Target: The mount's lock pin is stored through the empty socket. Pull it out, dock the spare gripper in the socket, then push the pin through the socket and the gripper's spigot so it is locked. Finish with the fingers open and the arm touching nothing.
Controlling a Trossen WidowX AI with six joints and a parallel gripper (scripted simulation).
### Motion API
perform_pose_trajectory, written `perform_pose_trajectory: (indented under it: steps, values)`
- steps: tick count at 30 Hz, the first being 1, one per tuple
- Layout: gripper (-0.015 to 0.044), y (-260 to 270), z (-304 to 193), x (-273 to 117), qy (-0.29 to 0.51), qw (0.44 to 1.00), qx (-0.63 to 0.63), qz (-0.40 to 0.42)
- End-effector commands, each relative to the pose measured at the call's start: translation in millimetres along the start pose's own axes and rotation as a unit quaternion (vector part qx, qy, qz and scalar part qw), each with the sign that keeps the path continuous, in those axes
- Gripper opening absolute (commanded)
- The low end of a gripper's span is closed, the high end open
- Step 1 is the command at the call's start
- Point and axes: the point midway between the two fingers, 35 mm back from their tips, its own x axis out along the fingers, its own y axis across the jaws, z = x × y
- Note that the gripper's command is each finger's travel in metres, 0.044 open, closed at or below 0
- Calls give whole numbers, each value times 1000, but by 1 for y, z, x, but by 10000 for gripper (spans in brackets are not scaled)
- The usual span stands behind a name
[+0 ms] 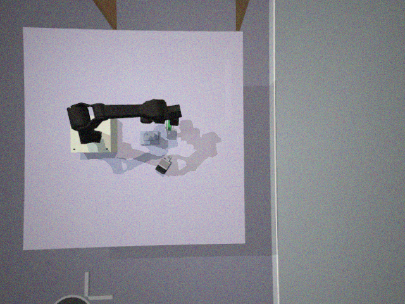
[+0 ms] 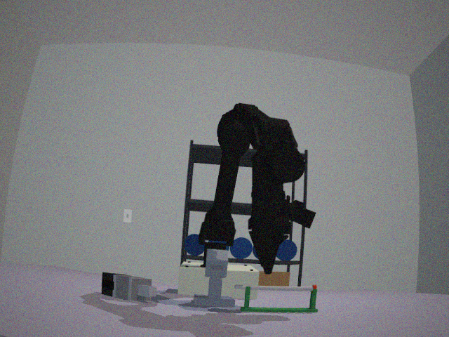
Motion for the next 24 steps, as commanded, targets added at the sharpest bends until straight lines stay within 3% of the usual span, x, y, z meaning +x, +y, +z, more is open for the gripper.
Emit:
perform_pose_trajectory:
  steps: [1,17,24]
  values:
    - [440,1,1,-10,0,1000,0,-1]
    - [440,8,0,-24,4,1000,0,14]
    - [440,11,3,-58,4,1000,0,14]
